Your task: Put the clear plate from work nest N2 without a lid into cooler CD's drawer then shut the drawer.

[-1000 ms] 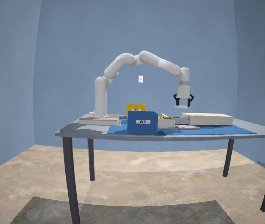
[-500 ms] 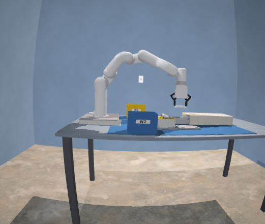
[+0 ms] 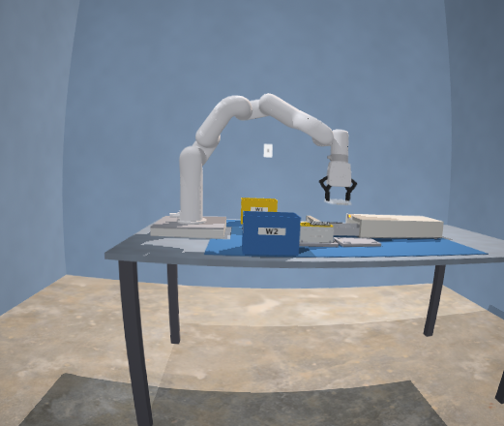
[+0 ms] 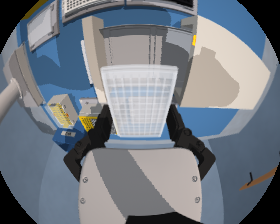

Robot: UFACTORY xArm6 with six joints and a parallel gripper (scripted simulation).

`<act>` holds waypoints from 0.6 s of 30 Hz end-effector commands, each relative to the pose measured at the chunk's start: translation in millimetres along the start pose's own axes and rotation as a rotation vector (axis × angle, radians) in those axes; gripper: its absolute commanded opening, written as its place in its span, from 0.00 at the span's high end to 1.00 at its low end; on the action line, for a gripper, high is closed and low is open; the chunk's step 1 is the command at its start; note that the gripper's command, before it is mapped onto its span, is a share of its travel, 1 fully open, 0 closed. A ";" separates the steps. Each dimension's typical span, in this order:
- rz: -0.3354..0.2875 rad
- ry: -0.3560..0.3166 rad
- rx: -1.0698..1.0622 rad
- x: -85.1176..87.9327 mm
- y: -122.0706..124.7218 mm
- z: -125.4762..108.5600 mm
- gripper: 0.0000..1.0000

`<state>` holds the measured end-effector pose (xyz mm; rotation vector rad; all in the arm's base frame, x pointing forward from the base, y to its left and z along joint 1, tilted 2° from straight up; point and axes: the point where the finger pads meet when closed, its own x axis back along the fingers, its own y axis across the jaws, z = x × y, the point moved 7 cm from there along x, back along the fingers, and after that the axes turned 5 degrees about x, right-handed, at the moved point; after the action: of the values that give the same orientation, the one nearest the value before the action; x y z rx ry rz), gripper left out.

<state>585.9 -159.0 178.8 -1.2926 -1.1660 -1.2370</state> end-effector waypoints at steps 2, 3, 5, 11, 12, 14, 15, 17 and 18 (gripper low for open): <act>-0.007 -0.001 0.002 2.6 -3.1 14.8 1.00; -0.007 -0.001 0.002 2.6 -3.8 17.4 1.00; -0.007 -0.001 0.002 2.6 -5.2 22.5 1.00; -0.007 -0.001 0.002 2.5 -9.4 38.0 1.00; -0.007 -0.001 0.002 2.5 -9.4 38.0 1.00; -0.007 -0.001 0.002 2.5 -10.1 40.6 1.00; -0.007 -0.001 0.002 2.5 -10.8 43.2 1.00; -0.007 0.000 0.002 2.5 -12.1 48.3 1.00; -0.007 0.000 0.002 2.5 -12.8 50.9 1.00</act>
<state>578.0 -117.6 178.3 -1.2904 -1.1674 -1.2365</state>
